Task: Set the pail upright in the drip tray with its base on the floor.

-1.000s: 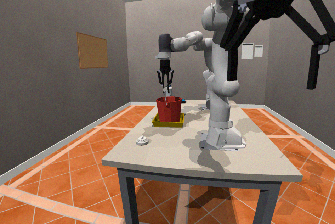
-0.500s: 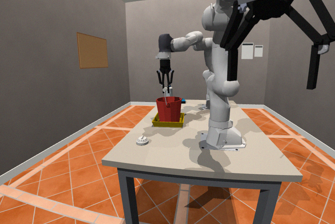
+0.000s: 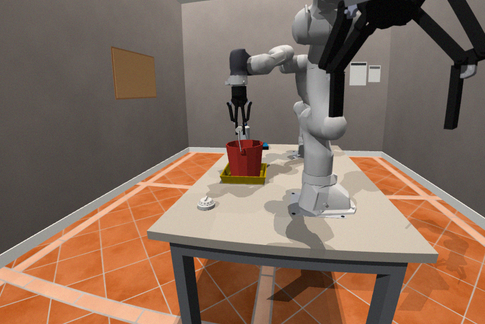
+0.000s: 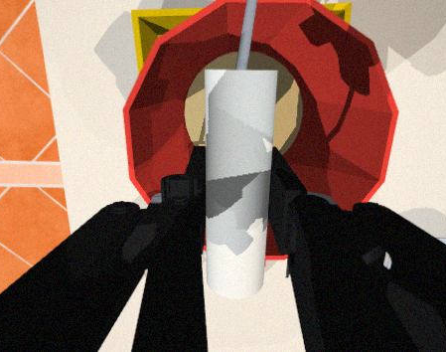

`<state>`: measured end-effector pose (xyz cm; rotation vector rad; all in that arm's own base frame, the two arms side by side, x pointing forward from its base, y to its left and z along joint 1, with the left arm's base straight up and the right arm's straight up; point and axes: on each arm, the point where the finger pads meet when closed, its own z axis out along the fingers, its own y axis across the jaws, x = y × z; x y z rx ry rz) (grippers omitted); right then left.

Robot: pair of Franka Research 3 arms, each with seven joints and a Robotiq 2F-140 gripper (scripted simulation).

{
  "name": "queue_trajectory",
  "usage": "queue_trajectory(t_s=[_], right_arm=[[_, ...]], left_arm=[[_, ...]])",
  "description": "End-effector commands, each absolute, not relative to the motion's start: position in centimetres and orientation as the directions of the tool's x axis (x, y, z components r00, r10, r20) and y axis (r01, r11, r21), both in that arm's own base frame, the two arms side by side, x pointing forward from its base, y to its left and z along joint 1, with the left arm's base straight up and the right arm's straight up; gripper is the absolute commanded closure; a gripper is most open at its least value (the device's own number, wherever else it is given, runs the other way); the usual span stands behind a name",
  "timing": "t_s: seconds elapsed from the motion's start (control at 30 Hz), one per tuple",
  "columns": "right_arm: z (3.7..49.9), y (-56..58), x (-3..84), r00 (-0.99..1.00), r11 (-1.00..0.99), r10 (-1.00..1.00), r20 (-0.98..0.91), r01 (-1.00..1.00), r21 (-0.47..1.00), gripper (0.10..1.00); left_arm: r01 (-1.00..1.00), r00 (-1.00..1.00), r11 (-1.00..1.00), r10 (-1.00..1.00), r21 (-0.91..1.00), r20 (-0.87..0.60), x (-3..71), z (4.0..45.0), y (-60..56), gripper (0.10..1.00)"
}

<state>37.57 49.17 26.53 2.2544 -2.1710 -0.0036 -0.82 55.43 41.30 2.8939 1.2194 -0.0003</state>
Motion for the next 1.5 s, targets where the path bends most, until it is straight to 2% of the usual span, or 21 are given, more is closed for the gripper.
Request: queue_trajectory(t_s=[0.0, 0.4, 0.43, 1.47], right_arm=[[26.92, 49.32, 37.86, 0.034, -0.034, -0.999, 0.0, -0.999, 0.0, 0.999], [26.92, 49.32, 37.86, 0.034, -0.034, -0.999, 0.0, -0.999, 0.0, 0.999], [26.92, 49.32, 37.86, 0.034, -0.034, -0.999, 0.0, -0.999, 0.0, 0.098], [26.92, 49.32, 37.86, 0.034, -0.034, -0.999, 0.0, -0.999, 0.0, 0.098]], left_arm=[[0.717, 0.697, -0.697, 0.717, 0.0, 0.0, -0.8, 41.3, 55.44, 0.098], [0.717, 0.697, -0.697, 0.717, 0.0, 0.0, -0.8, 41.3, 55.44, 0.098], [0.717, 0.697, -0.697, 0.717, 0.0, 0.0, -0.8, 41.3, 55.44, 0.098], [0.717, 0.697, -0.697, 0.717, 0.0, 0.0, -0.8, 41.3, 55.44, 0.098]])
